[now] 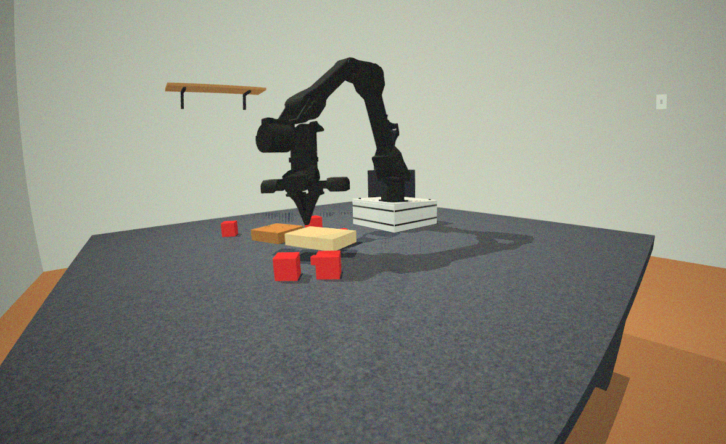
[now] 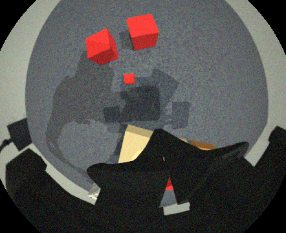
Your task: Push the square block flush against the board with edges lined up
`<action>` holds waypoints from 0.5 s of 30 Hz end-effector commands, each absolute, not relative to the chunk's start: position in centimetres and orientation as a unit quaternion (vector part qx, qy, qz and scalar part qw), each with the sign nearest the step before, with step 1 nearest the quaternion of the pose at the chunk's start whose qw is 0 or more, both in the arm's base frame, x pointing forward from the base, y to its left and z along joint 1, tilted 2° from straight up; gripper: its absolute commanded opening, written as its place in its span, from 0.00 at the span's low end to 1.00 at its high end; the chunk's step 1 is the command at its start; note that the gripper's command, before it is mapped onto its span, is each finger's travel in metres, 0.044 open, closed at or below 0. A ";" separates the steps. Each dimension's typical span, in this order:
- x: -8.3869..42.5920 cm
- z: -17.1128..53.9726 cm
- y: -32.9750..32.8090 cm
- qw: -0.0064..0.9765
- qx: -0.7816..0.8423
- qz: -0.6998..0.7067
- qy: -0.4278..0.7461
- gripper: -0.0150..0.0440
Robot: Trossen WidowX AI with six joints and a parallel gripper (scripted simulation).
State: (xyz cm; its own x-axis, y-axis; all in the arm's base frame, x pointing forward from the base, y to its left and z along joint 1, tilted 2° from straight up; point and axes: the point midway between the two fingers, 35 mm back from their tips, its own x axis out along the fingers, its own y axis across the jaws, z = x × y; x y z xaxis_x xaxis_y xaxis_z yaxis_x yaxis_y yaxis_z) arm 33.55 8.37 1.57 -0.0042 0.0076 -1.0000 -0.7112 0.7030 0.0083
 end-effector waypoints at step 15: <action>28.0 1.6 10.5 0.538 -0.453 0.462 0.541 0.25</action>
